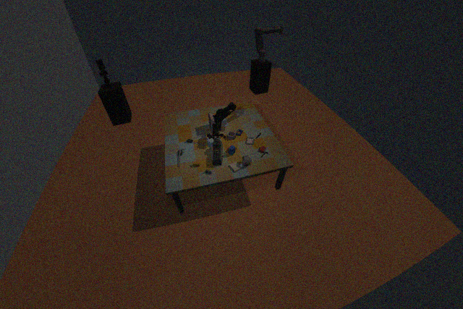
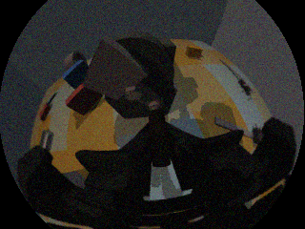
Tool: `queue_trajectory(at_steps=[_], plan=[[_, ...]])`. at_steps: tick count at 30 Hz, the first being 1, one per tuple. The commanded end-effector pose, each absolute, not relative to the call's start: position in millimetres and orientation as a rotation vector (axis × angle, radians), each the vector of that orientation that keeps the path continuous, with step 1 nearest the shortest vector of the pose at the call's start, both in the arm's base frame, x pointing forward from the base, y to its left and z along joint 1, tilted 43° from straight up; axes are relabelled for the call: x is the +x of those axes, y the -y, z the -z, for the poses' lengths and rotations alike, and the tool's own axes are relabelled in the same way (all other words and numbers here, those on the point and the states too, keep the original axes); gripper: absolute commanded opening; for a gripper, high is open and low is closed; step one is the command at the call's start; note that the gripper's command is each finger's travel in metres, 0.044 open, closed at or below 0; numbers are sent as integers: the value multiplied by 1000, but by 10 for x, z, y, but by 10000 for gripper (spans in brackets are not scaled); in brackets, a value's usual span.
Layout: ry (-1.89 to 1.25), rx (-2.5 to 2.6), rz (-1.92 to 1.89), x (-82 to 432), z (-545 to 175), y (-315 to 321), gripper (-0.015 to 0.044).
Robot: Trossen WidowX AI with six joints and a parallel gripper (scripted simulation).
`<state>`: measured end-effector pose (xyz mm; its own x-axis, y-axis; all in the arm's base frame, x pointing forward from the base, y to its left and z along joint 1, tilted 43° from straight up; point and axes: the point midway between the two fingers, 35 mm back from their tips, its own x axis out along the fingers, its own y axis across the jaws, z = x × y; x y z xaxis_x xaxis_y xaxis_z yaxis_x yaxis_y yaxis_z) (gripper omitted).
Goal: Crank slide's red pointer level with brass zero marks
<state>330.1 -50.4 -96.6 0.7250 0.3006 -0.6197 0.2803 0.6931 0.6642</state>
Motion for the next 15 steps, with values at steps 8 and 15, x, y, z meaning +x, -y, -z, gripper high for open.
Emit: queue_trajectory(at_steps=[8,15], plan=[[-783,831,10,3257,940,680,0],[-783,831,10,3245,873,765,0]])
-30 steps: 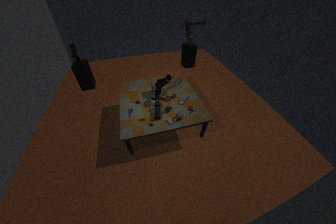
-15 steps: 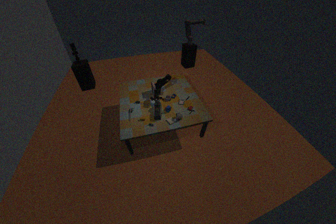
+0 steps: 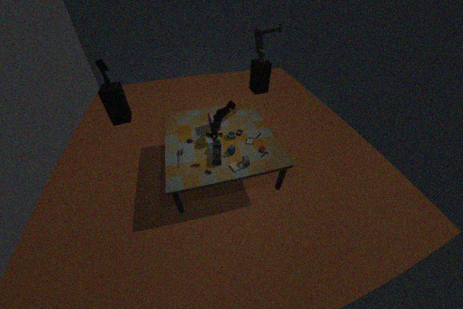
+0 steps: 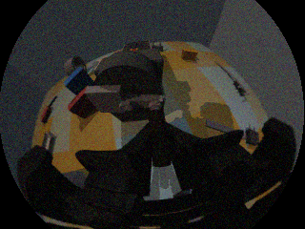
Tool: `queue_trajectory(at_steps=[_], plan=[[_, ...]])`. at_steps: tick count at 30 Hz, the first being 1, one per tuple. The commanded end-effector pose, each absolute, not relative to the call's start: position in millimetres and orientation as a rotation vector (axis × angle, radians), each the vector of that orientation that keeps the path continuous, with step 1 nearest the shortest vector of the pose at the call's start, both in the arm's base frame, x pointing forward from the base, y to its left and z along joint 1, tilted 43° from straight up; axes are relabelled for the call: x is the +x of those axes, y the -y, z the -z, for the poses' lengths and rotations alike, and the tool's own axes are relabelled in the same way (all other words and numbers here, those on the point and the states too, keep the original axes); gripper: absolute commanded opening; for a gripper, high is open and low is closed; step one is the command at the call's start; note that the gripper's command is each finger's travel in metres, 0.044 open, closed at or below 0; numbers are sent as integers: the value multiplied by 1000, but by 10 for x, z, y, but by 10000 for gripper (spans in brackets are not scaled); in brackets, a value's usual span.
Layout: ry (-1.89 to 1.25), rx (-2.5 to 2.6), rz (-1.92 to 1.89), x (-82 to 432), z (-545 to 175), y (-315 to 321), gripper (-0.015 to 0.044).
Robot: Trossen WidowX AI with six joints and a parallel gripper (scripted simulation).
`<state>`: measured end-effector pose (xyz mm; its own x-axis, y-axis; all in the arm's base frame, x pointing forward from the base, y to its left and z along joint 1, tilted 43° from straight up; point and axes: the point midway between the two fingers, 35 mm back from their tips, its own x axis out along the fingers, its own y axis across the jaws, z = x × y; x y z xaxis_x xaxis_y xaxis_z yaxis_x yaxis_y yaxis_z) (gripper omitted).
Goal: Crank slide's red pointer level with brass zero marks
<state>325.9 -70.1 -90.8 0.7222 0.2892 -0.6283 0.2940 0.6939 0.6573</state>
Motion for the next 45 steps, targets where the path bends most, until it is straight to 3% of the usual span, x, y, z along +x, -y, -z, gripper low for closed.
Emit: queue_trajectory(at_steps=[1,45], plan=[[-783,831,10,3245,860,777,0],[-783,832,10,3372,353,641,0]])
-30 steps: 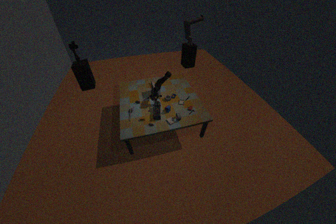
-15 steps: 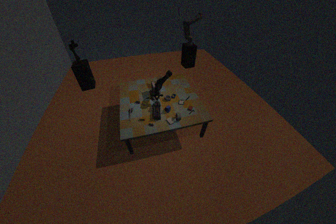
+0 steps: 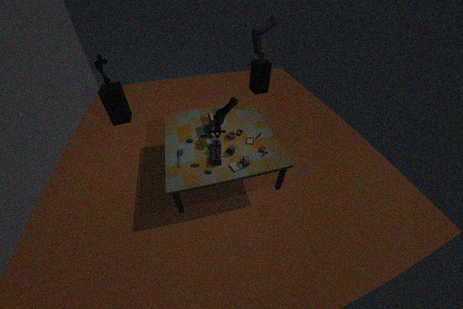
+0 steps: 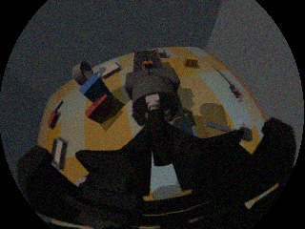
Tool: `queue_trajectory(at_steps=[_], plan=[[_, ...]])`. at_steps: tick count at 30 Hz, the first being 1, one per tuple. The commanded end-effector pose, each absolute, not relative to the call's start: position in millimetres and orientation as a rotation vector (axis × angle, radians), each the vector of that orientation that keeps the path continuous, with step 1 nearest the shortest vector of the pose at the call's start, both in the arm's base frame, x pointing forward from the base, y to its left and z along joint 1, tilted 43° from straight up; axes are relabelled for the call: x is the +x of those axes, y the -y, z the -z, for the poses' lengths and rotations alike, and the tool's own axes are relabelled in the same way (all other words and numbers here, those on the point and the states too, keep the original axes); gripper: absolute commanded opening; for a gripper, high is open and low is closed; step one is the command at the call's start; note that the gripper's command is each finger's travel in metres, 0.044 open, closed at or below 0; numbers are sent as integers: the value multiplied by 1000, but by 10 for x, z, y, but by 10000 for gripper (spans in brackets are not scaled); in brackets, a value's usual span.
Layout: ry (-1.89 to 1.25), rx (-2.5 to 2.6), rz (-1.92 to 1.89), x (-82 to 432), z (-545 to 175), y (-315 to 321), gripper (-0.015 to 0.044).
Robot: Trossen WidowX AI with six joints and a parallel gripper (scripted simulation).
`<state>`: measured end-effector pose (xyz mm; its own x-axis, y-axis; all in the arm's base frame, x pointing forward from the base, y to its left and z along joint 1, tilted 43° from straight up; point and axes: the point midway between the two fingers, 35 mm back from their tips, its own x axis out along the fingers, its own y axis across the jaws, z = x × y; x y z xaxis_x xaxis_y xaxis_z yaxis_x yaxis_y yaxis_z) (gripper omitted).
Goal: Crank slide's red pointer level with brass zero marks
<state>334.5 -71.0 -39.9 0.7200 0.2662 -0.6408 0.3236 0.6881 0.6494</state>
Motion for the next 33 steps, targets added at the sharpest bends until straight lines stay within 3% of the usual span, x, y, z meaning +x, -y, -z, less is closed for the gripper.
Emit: queue_trajectory(at_steps=[1,33], plan=[[-783,832,10,3374,352,636,0],[-783,833,9,3424,368,461,0]])
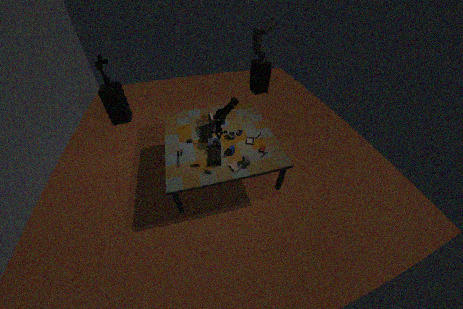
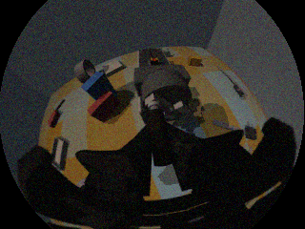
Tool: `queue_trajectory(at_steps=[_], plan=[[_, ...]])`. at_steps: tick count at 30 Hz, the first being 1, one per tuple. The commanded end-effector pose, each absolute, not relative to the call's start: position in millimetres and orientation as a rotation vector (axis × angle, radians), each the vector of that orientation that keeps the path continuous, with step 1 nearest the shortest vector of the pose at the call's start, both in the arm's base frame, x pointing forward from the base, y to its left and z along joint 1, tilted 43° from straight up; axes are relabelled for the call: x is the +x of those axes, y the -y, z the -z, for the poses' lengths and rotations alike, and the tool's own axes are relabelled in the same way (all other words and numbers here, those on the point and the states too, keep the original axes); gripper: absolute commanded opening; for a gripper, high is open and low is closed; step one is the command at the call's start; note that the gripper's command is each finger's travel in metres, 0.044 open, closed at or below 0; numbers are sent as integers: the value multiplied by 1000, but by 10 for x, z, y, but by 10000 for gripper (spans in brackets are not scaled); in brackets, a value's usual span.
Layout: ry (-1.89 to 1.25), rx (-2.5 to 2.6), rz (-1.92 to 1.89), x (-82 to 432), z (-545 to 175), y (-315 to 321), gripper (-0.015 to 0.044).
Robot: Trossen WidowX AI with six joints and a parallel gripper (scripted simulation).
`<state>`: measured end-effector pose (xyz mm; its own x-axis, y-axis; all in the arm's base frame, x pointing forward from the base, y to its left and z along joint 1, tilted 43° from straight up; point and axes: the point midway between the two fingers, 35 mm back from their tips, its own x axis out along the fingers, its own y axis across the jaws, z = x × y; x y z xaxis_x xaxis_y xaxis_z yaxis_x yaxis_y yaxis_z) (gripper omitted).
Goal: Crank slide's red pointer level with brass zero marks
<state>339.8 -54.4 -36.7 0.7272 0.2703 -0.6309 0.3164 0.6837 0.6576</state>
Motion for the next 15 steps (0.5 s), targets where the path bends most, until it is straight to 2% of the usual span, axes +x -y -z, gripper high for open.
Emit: queue_trajectory(at_steps=[1,15], plan=[[-783,833,9,3425,372,452,0],[-783,834,9,3447,475,308,0]])
